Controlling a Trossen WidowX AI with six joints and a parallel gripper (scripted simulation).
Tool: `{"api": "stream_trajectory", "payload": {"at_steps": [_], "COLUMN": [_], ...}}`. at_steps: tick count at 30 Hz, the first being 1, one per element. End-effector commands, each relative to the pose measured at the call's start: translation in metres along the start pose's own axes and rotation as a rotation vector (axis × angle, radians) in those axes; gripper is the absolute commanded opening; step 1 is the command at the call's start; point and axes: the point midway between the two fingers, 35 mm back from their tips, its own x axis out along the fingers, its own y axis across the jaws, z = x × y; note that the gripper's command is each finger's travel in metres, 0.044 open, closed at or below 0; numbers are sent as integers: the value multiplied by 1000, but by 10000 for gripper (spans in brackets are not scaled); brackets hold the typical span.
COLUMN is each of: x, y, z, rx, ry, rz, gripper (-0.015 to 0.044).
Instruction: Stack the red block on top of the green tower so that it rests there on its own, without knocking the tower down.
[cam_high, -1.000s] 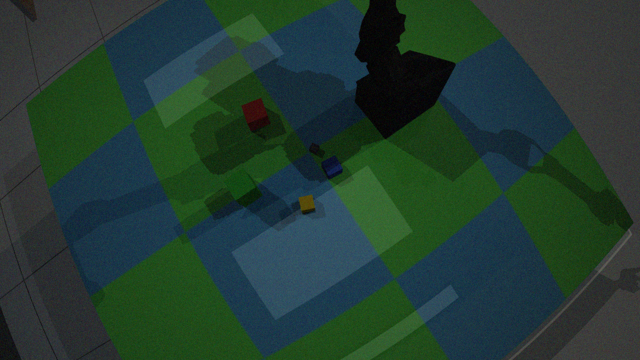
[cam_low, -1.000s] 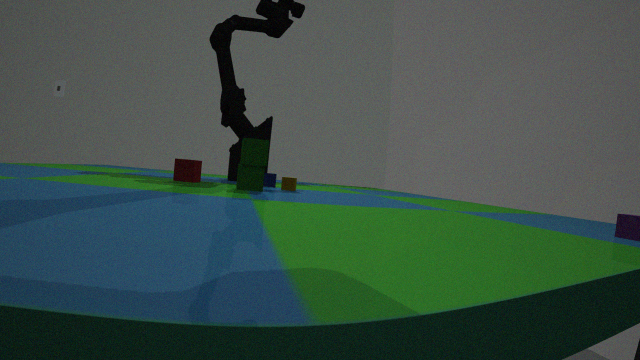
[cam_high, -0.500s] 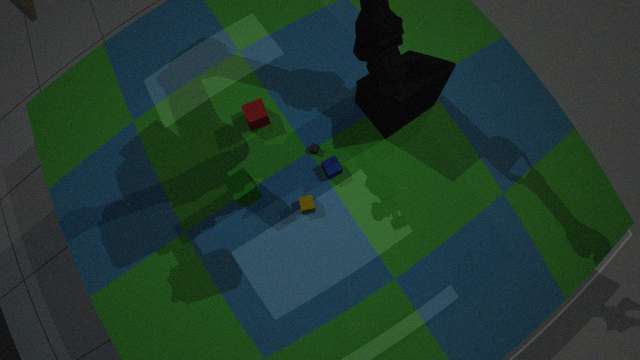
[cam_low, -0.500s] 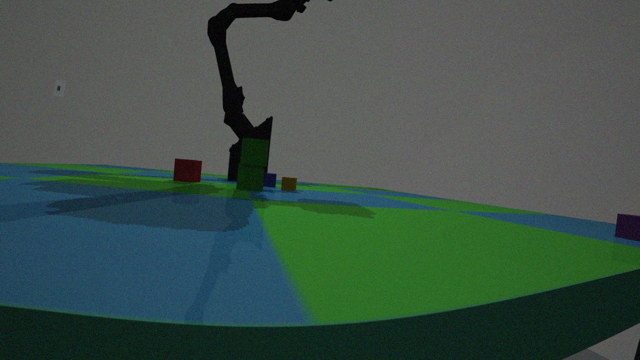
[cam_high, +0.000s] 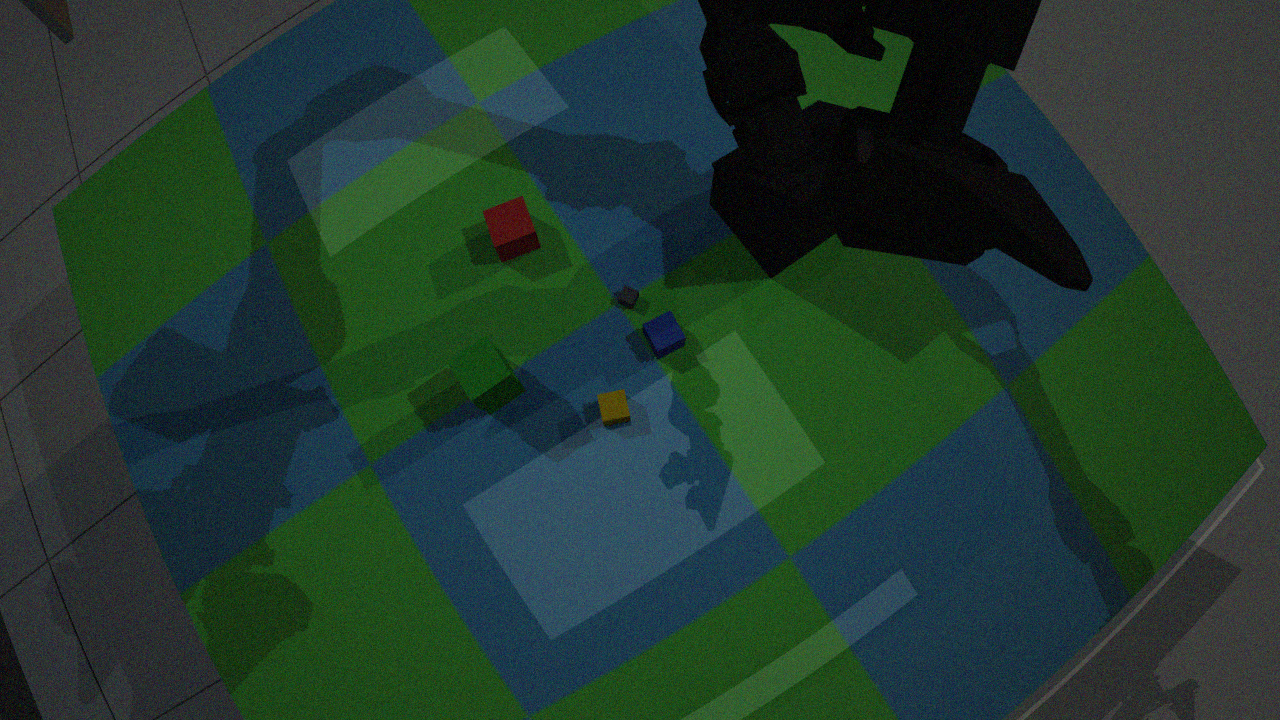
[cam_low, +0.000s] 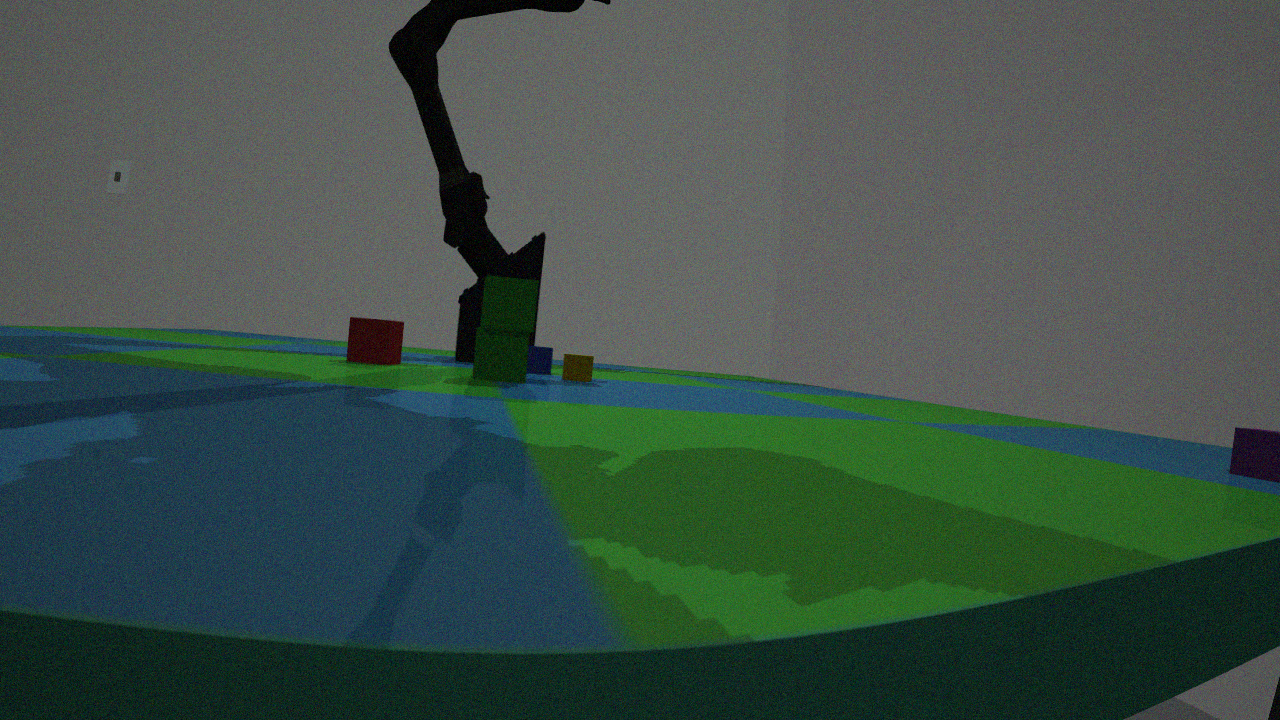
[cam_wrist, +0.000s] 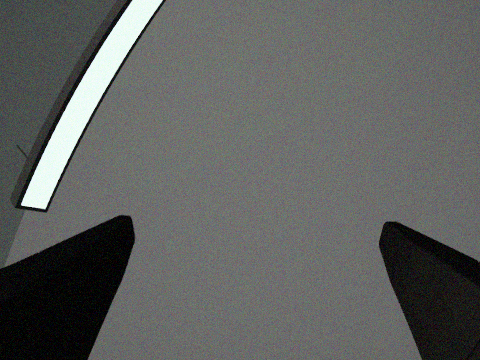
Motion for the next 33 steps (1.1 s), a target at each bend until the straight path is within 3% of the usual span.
{"api": "stream_trajectory", "payload": {"at_steps": [1, 8, 15, 24, 33], "x": [-10, -49, -114, -230, -352], "y": [-57, -150, -232, -314, -359], "z": [40, 99, 144, 171, 169], "rx": [-56, -128, -177, -189, -142], "ry": [-58, -120, -135, -67, 97], "rz": [-188, -512, -838, -1268, -1653], "gripper": [440, 440, 440, 440, 440]}}
